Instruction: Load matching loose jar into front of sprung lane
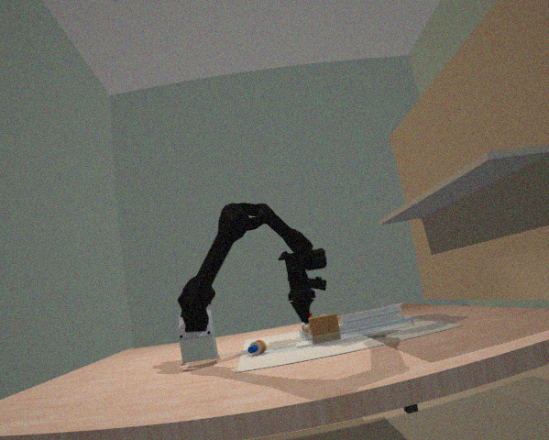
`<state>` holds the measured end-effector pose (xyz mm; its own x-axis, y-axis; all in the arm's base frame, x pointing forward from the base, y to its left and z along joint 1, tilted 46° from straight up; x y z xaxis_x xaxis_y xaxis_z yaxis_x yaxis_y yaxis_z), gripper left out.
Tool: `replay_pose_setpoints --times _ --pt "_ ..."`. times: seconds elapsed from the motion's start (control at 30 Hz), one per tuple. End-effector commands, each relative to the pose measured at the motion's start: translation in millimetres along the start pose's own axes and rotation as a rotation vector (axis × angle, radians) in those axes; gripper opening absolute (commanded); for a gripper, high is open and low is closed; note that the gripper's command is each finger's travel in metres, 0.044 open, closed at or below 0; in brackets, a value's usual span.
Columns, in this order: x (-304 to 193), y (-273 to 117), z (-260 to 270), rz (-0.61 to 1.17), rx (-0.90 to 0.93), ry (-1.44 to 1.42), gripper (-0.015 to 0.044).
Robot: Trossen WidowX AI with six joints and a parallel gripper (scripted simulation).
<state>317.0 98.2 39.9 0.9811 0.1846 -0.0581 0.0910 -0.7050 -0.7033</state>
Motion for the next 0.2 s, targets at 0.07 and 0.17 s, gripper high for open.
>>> replay_pose_setpoints --times 0.07,0.17 --pt "-21.1 0.4 2.5 0.006 0.003 0.002 0.0307" --pt "-31.1 0.4 3.7 0.006 0.003 0.002 0.0307"
Point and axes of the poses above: the point midway between the two fingers, 35 mm back from their tips, its own y axis out along the fingers, its own z axis across the jaws, x = y × z, the point moved 9 cm from there along -y, back along the fingers, and after that the axes turned 6 degrees about -y, right-handed, at the moved point
